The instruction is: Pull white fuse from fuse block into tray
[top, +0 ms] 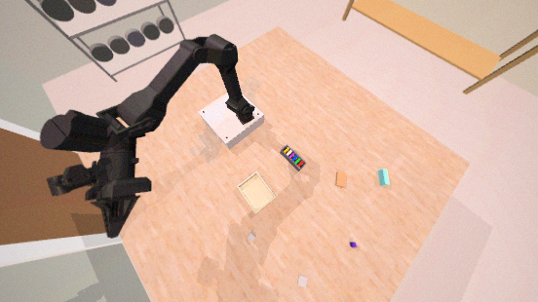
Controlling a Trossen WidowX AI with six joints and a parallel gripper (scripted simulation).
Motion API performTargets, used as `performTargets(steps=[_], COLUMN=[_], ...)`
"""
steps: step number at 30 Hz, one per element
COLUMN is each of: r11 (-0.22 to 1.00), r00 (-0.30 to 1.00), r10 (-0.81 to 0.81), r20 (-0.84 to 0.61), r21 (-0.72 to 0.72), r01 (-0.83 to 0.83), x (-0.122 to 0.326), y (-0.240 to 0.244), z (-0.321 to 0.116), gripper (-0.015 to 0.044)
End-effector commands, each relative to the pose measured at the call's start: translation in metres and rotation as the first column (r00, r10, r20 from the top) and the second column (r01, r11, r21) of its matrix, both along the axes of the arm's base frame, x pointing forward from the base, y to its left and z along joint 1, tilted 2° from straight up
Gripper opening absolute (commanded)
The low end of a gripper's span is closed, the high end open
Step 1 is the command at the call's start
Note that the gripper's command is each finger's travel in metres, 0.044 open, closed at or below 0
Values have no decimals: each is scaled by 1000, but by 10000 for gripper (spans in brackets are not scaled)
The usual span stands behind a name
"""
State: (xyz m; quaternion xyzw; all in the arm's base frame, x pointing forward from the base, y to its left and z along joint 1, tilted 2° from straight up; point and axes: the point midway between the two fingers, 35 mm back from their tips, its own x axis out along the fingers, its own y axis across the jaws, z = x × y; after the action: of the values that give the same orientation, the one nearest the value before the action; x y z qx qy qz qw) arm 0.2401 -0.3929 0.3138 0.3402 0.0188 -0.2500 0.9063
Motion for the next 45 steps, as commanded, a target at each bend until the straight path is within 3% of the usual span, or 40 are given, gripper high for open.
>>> performTargets(steps=[1, 10, 18, 25, 32, 35, 45], r11=[980, 803, 639, 603, 695, 725, 725], r00=[999, 973, 880, 710, 468, 419, 419], r10=[48, 162, 265, 314, 246, 210, 210], r20=[-21, -166, -395, -630, -849, -883, -883], r21=[195, 595, 755, 710, 491, 428, 428], r01=[-43, -33, 146, 364, 526, 540, 540], x=[45, 123, 136, 100, 30, 13, 9], y=[34, 152, 277, 377, 454, 465, 470], z=[-34, -119, -190, -242, -281, -287, -290], gripper=[61, 61, 61, 61, 61, 61, 61])
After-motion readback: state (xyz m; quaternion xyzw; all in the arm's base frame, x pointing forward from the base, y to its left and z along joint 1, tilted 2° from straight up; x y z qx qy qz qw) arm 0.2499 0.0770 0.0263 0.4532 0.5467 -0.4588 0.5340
